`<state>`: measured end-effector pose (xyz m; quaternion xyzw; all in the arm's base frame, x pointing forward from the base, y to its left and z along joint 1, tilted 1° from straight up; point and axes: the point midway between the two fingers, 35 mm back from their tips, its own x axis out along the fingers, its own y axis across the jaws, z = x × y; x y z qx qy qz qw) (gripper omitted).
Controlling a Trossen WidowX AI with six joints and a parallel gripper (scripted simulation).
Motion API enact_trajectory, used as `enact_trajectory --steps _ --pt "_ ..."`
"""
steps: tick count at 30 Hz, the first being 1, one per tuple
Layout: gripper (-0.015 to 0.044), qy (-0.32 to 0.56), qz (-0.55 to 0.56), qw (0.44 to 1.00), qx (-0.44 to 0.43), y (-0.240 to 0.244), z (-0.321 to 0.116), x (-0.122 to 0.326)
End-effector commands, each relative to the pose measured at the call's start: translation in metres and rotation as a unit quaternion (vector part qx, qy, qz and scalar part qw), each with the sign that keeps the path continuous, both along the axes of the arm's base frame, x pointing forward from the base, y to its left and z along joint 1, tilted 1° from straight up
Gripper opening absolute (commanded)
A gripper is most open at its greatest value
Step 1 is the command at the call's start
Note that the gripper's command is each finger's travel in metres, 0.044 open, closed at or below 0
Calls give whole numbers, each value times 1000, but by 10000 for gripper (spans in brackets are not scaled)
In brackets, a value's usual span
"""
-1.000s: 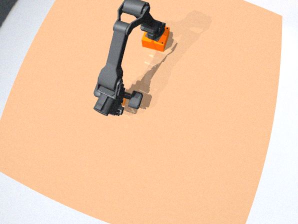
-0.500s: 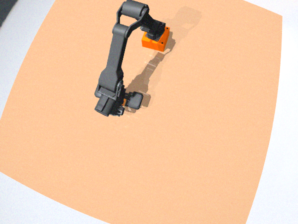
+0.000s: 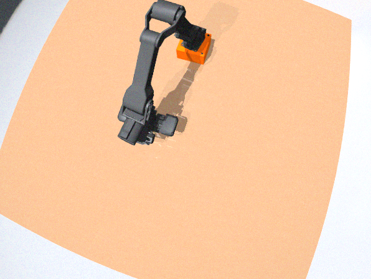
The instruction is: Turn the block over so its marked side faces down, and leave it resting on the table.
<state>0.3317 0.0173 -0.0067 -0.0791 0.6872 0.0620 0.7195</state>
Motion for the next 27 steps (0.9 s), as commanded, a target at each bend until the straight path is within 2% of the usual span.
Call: enact_trajectory --steps 1,3,5,10,15,27 --pt "58 0 -1 1000 2 1 0 0" --pt "45 0 -1 1000 2 1 0 0" --pt "0 0 -1 1000 2 1 4 0" --pt "0 0 -1 1000 2 1 30 -1" --pt "0 -6 -1 1000 4 1 29 -1" --pt "0 -102 -1 994 26 1 20 1"
